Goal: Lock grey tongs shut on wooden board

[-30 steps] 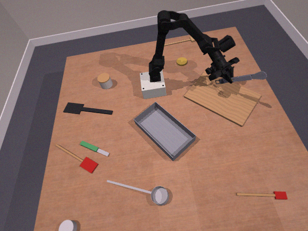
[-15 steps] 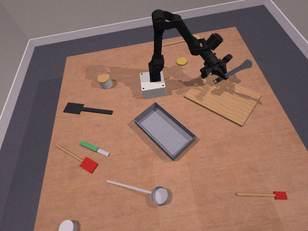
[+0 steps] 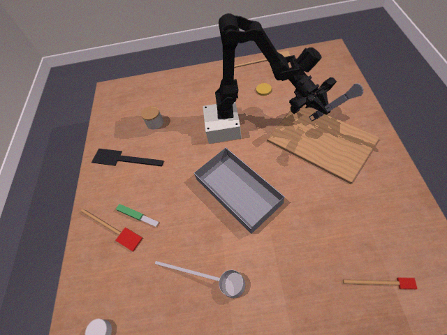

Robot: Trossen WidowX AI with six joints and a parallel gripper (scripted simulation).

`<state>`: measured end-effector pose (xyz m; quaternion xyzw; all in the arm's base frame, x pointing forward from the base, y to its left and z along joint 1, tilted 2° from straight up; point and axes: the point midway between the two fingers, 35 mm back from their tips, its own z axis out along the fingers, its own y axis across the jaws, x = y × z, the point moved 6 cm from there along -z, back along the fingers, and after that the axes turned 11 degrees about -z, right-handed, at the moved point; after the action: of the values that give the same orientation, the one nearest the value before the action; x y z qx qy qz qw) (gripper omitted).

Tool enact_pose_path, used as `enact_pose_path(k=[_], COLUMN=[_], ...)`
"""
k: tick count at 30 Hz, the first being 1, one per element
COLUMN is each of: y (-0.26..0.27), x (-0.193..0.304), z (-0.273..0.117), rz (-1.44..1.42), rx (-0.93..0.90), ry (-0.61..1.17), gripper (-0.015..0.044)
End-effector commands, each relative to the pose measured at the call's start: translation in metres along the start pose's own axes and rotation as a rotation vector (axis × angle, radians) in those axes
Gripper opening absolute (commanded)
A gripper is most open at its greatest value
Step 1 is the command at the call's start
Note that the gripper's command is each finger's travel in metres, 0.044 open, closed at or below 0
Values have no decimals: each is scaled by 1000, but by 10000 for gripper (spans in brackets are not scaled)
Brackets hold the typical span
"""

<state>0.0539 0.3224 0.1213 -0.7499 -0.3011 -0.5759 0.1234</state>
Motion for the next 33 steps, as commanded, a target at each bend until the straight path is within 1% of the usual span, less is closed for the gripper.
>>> enact_pose_path(k=[1, 23, 33], y=[1, 0, -11], x=[1, 2, 8], z=[0, 0, 18], rz=[2, 1, -49], rx=[-6, -5, 37], ry=[7, 5, -101], gripper=[-150, -150, -150])
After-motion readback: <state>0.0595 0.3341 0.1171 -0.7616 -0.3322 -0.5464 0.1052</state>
